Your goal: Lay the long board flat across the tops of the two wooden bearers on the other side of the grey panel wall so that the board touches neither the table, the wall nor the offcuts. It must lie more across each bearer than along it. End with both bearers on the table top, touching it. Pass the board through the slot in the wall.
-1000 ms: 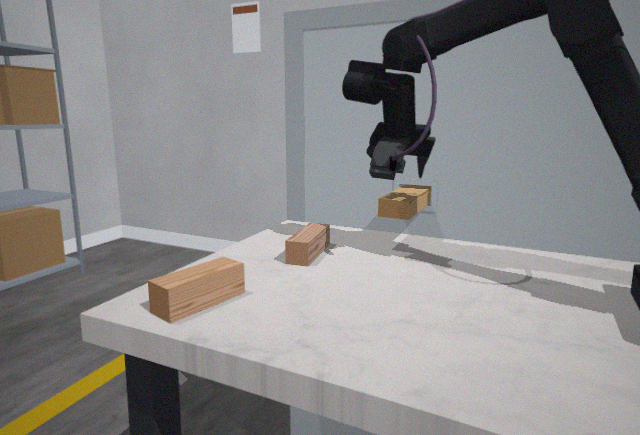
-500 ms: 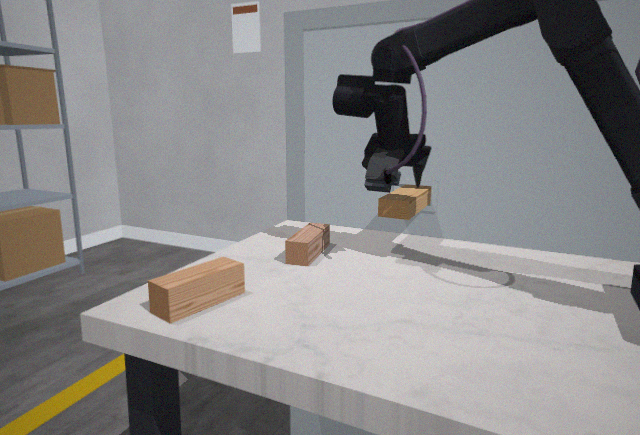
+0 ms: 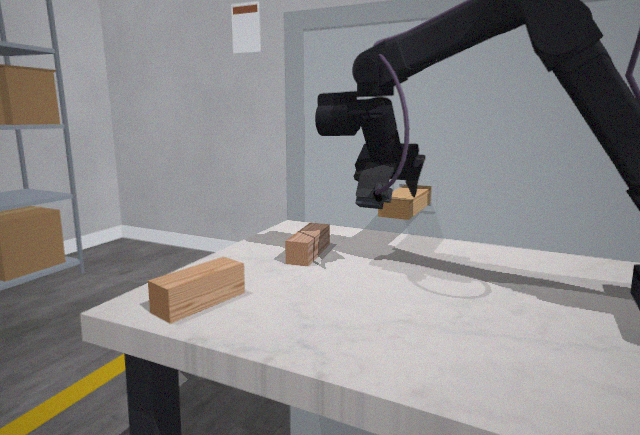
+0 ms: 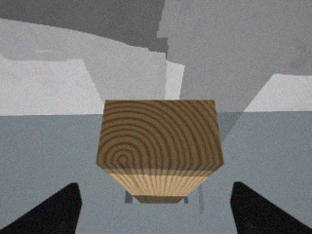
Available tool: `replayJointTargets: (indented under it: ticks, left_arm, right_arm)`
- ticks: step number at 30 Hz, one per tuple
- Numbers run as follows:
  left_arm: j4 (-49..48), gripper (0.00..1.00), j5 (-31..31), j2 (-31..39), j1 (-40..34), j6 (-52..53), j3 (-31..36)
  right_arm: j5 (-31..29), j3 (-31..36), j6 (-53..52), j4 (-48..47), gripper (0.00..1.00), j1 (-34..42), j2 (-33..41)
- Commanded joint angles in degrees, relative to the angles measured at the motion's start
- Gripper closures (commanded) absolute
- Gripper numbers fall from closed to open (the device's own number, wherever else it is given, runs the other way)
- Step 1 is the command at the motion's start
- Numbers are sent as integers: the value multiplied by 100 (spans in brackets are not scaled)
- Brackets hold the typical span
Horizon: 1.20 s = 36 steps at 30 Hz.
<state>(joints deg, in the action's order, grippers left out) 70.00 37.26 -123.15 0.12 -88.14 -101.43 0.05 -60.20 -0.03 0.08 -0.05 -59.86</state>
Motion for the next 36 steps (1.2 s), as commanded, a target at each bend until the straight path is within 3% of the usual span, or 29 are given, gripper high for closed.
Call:
replayJointTargets:
  ticks: [1, 11, 12, 36]
  left_arm:
    - [183, 23, 153, 292, 50, 26, -271]
    - [158, 23, 154, 332, 23, -31, -266]
    - [-259, 23, 159, 344, -74, -102, 20]
    - [-1149, 23, 80, -17, -344, -499, 656]
  right_arm:
    - [-82, -217, 73, -16, 0, -48, 133]
    - [-82, -217, 73, -16, 0, -48, 133]
    - [-82, -217, 73, -16, 0, -48, 133]
    - [-82, -217, 73, -16, 0, -48, 133]
